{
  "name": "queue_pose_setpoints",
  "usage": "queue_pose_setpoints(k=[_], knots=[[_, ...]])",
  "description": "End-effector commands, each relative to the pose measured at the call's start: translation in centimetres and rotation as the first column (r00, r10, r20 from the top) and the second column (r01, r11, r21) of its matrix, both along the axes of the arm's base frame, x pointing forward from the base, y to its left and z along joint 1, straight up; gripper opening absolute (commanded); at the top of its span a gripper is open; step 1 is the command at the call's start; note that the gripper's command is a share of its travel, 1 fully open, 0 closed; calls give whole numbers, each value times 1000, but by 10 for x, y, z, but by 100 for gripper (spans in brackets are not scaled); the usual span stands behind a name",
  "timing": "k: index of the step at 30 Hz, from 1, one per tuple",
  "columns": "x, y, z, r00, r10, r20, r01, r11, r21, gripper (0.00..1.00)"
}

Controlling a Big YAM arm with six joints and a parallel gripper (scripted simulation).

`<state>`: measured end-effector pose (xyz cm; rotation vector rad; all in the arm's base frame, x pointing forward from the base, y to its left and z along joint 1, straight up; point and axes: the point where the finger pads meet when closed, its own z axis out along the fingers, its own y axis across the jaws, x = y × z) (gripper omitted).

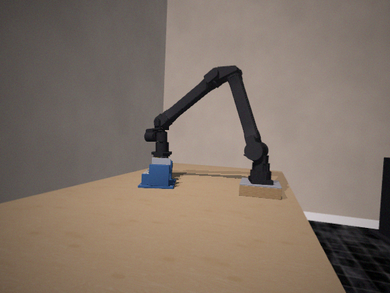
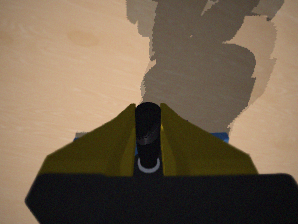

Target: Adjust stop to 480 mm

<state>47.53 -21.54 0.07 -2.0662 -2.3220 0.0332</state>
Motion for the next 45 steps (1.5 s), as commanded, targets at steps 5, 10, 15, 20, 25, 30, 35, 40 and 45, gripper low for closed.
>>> queue_pose_setpoints(k=[5,10,15,20,25,30,35,40,45], knots=[[51,-2,26,995,9,100,-6,1000,-31,6],[53,-1,40,994,9,108,-6,999,-34,6],[52,-1,46,994,9,109,-5,999,-35,6],[52,0,47,994,9,107,-6,999,-34,6],[55,1,54,995,9,104,-6,999,-32,6],[57,1,56,995,9,101,-6,1000,-31,6],[62,0,57,993,10,116,-5,999,-37,6],[58,1,75,993,10,120,-5,999,-39,6],[54,1,87,993,10,120,-5,999,-39,6]])
